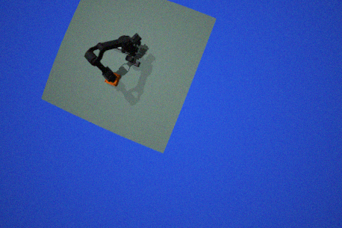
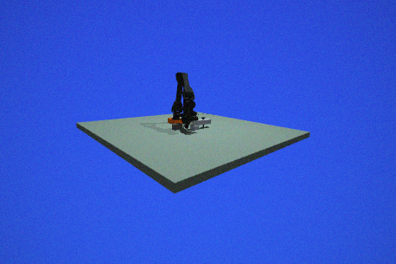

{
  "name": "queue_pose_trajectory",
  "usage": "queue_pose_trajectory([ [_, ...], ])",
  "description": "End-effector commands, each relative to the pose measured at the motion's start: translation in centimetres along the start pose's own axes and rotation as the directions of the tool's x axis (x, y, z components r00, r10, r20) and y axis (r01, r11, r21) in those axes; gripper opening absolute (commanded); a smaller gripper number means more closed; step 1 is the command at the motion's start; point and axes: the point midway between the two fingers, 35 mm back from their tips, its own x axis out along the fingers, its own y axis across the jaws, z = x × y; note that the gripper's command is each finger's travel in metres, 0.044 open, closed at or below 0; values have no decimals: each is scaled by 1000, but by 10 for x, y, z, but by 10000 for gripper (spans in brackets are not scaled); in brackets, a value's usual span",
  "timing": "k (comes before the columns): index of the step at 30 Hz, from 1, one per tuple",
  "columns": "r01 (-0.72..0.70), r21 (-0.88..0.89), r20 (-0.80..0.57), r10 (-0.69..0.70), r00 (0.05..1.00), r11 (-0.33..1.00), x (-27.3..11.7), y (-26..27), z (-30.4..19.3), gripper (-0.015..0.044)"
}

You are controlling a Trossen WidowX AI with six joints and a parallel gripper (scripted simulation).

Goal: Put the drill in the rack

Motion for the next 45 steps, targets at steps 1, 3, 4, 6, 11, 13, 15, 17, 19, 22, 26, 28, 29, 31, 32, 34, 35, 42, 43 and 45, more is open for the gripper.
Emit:
queue_pose_trajectory([
  [1,2,-2,3,-2,1000,1000,-2,0,1,0],
  [3,2,-2,3,-2,1000,1000,-2,0,1,0],
  [4,2,-2,3,-2,1000,1000,-2,0,1,0],
  [6,2,-2,3,-2,1000,1000,-2,0,1,0],
  [11,2,-2,2,-2,1000,1000,-1,0,-5,0],
  [13,2,-2,2,-2,1000,1000,-1,0,-7,0],
  [15,2,-2,2,-2,1000,1000,-1,0,-9,0],
  [17,2,-2,2,-2,1000,1000,-2,0,-12,0],
  [19,2,-2,2,-2,1000,1000,-2,0,-15,0],
  [22,2,-2,1,-2,1000,1000,-2,-1,-20,0],
  [26,2,-3,1,-2,1000,1000,-3,-1,-26,0],
  [28,2,-3,0,-2,1000,1000,-3,-1,-28,0],
  [29,2,-3,0,-2,1000,1000,-3,-1,-30,0],
  [31,2,-3,0,-2,1000,1000,-4,-1,-32,0],
  [32,2,-3,0,-2,1000,1000,-4,-1,-34,0],
  [34,2,-3,0,-2,1000,1000,-4,-2,-37,0],
  [35,2,-3,0,-2,1000,1000,-4,-2,-39,0],
  [42,2,-3,-1,-2,1000,1000,-4,-2,-48,0],
  [43,2,-3,-1,-2,1000,1000,-4,-2,-50,0],
  [45,2,-3,-2,-2,1000,1000,-5,-2,-53,0],
])
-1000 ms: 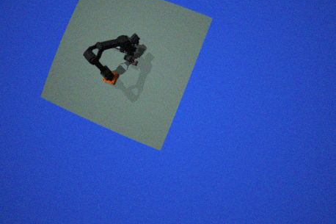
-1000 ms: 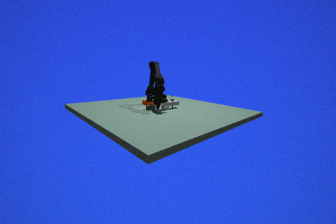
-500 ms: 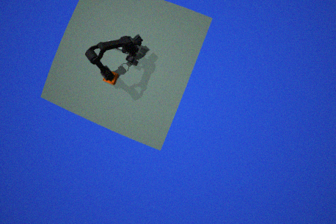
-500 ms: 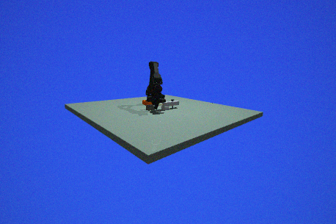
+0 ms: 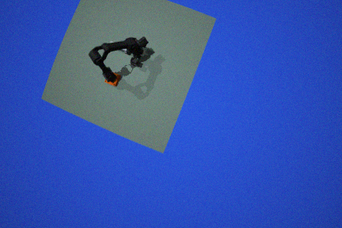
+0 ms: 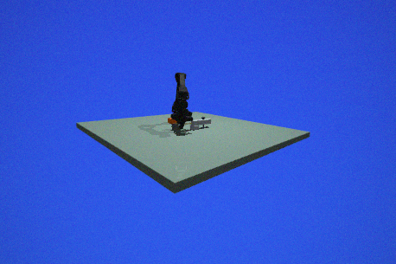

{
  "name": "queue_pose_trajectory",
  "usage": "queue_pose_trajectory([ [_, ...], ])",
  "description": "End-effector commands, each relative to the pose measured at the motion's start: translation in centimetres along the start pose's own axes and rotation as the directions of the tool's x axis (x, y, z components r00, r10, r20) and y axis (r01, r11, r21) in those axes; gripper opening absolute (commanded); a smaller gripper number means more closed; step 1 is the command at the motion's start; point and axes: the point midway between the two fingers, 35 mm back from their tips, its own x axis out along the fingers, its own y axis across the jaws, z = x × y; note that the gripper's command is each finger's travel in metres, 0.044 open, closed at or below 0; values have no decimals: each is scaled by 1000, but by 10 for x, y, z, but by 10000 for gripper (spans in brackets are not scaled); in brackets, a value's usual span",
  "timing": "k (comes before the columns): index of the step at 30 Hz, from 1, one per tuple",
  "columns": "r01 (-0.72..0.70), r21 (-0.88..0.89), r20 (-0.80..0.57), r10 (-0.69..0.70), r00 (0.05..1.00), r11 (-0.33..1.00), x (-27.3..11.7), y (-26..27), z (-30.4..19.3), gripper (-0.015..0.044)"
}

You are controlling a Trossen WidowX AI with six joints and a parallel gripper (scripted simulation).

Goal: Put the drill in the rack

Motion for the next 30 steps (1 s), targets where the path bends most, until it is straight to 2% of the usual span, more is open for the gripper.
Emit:
queue_pose_trajectory([
  [1,6,-3,-4,-6,1000,1000,-3,-2,-7,0],
  [11,6,-3,-5,-6,1000,1000,-3,-2,-21,0],
  [30,6,-3,-5,-6,1000,1000,-10,2,-17,0],
])
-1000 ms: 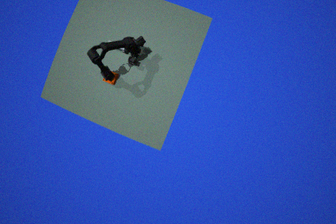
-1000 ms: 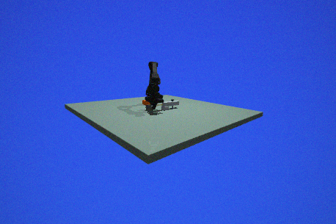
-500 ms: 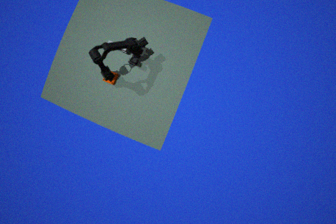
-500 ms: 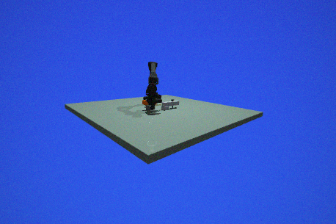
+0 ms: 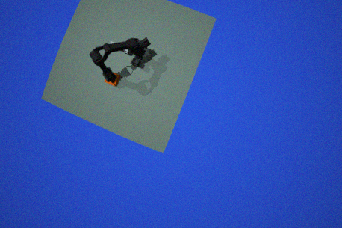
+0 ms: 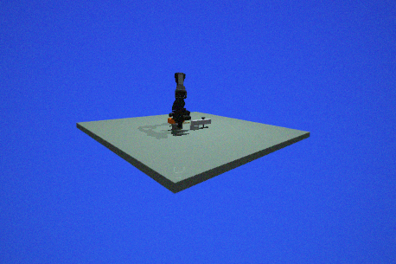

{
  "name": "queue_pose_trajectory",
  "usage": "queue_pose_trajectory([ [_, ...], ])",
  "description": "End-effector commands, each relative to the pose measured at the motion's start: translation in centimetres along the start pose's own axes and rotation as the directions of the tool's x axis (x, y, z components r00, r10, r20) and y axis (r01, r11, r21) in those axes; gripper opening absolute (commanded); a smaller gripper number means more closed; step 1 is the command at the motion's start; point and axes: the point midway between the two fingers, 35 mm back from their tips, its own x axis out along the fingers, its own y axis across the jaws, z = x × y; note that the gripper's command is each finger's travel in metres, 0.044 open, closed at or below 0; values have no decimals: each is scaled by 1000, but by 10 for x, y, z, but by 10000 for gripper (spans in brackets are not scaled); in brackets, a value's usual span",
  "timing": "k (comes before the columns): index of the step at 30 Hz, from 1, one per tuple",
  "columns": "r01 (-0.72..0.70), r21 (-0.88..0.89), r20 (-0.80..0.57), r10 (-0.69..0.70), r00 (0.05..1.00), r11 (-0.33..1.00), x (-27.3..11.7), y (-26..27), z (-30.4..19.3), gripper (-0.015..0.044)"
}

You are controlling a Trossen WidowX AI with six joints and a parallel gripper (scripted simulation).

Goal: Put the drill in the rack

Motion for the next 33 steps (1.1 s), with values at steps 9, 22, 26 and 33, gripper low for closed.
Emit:
queue_pose_trajectory([
  [9,4,-4,-2,-4,1000,1000,-6,1,1,0],
  [22,4,-4,-2,-4,1000,1000,-12,2,1,0],
  [26,4,-4,-2,-4,1000,1000,-13,2,2,0],
  [33,4,-4,-2,-4,1000,1000,-16,3,2,0],
])
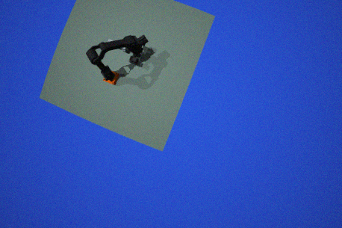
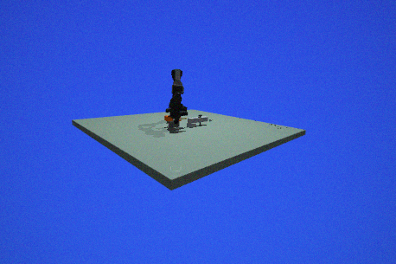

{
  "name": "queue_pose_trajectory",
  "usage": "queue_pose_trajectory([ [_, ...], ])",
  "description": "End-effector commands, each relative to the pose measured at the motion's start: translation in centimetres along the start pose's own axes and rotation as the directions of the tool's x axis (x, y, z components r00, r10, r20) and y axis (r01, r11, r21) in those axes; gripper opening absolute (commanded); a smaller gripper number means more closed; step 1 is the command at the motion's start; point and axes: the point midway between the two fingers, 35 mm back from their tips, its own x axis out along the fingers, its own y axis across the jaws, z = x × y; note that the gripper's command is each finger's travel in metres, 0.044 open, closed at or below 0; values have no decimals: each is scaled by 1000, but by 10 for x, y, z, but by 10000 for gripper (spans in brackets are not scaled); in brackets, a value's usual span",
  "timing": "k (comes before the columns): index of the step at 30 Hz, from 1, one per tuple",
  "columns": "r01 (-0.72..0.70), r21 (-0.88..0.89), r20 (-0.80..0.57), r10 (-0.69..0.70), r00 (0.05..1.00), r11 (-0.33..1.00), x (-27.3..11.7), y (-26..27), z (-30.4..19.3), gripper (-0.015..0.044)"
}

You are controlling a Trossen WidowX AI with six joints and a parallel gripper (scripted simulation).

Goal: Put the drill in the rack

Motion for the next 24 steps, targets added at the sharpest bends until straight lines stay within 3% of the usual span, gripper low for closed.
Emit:
queue_pose_trajectory([
  [1,4,-4,-2,-5,1000,1000,-3,-1,0,0],
  [24,4,-4,-2,-4,1000,1000,-12,0,1,0],
])
